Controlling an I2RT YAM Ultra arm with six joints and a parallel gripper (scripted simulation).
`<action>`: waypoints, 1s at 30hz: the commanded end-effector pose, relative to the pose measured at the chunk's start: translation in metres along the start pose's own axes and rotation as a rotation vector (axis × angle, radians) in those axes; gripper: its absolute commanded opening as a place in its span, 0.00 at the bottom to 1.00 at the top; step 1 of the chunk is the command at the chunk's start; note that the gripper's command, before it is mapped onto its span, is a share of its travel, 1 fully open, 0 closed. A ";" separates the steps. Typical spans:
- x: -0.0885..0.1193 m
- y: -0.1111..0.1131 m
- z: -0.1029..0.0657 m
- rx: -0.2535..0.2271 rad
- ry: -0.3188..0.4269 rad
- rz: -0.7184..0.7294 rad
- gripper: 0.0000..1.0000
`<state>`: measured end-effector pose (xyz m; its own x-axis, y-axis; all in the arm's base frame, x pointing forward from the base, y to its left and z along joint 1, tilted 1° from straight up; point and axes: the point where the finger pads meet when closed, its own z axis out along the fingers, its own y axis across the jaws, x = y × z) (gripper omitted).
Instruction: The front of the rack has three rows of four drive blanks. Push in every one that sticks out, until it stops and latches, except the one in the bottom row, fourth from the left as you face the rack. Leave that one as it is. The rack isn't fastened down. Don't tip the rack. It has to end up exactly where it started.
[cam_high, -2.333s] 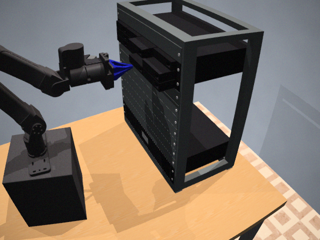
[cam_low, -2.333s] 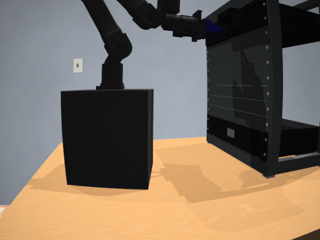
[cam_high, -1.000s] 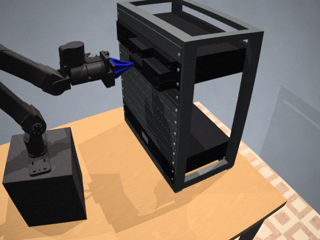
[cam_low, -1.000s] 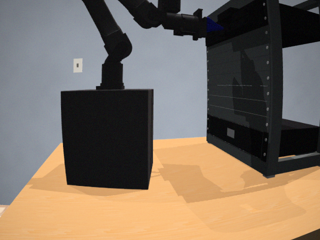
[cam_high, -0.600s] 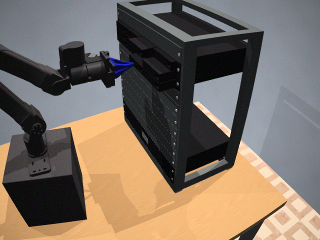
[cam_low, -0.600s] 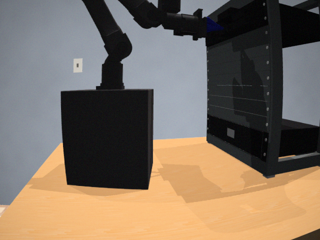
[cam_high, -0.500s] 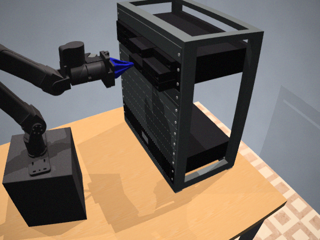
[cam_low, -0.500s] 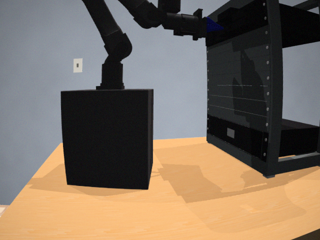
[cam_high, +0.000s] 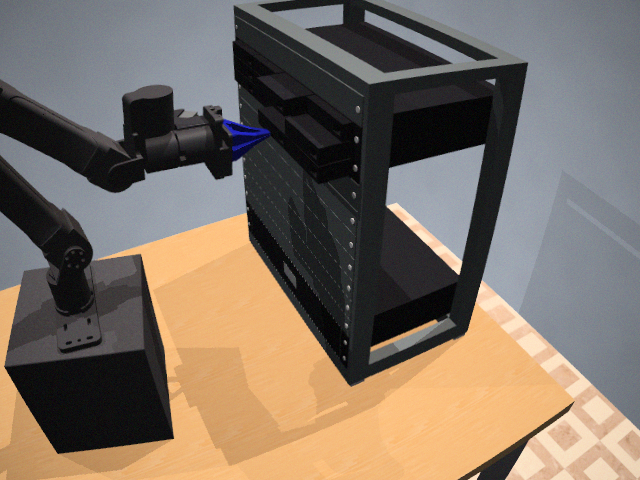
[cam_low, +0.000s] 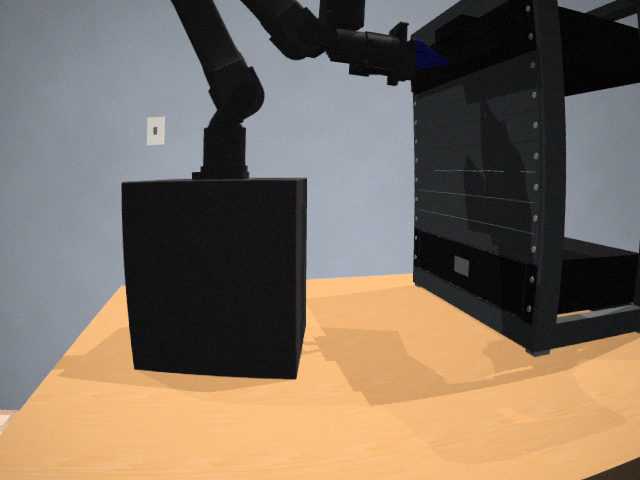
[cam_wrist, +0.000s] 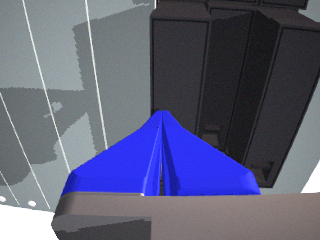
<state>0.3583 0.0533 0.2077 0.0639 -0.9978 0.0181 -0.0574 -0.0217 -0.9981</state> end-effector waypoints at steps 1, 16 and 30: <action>0.001 -0.033 0.012 0.092 0.004 0.020 0.00; 0.002 -0.033 0.012 0.092 0.005 0.020 0.00; 0.003 -0.041 0.020 0.092 0.004 0.020 0.00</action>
<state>0.3652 0.0542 0.2065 0.0689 -0.9974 0.0193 -0.0709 -0.0242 -0.9972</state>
